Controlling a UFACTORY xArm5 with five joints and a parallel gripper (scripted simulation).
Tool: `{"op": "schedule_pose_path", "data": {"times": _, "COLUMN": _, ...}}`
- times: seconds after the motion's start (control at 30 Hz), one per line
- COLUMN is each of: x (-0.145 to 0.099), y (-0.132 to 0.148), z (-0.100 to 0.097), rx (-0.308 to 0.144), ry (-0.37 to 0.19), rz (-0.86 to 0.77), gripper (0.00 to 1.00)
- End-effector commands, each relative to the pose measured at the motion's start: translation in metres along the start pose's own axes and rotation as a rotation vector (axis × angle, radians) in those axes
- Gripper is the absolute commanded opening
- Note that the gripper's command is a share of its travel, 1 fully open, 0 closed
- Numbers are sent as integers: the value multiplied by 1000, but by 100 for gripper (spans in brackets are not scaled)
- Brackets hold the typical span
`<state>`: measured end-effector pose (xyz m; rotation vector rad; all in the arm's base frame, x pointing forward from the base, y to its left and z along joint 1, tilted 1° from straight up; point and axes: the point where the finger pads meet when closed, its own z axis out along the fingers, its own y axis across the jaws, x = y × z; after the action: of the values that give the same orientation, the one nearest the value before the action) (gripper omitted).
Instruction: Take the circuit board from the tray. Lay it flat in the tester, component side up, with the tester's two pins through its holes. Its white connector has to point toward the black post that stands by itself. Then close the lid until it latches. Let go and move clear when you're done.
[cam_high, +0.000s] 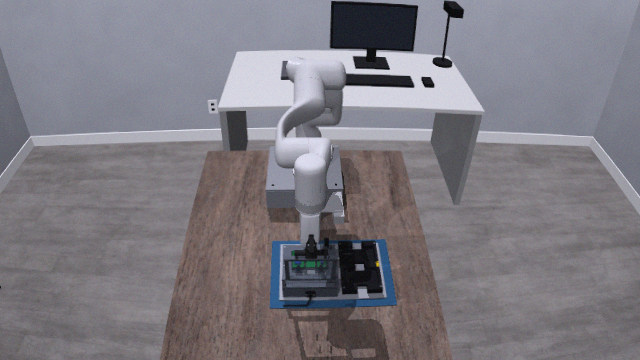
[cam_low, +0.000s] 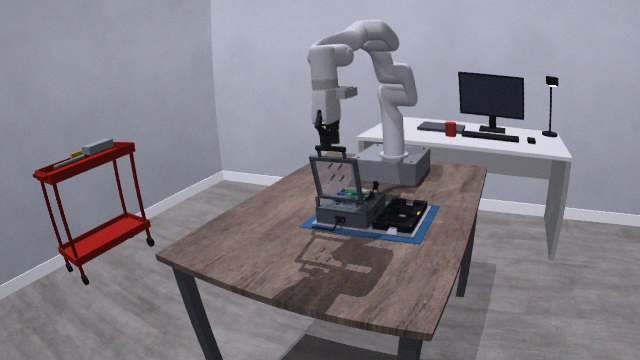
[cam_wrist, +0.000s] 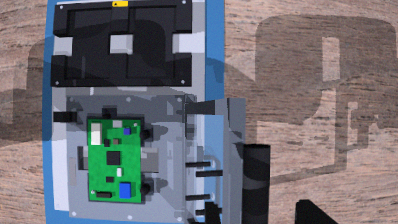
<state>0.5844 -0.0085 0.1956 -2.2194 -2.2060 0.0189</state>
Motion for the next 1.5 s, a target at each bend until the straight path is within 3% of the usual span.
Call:
{"op": "schedule_pose_path", "data": {"times": 0.0, "x": 0, "y": 1, "z": 3, "rx": -6, "ry": 0, "rz": 0, "gripper": 52}}
{"op": "schedule_pose_path", "data": {"times": 0.4, "x": 0, "y": 2, "z": 16, "rx": -6, "ry": 0, "rz": 0, "gripper": 52}}
{"op": "schedule_pose_path", "data": {"times": 1.0, "x": 0, "y": 2, "z": 18, "rx": -6, "ry": 0, "rz": 0, "gripper": 52}}
{"op": "schedule_pose_path", "data": {"times": 1.03, "x": 0, "y": 2, "z": 18, "rx": -6, "ry": 0, "rz": 0, "gripper": 0}}
{"op": "schedule_pose_path", "data": {"times": 1.47, "x": 0, "y": 2, "z": 18, "rx": -6, "ry": 0, "rz": 0, "gripper": 0}}
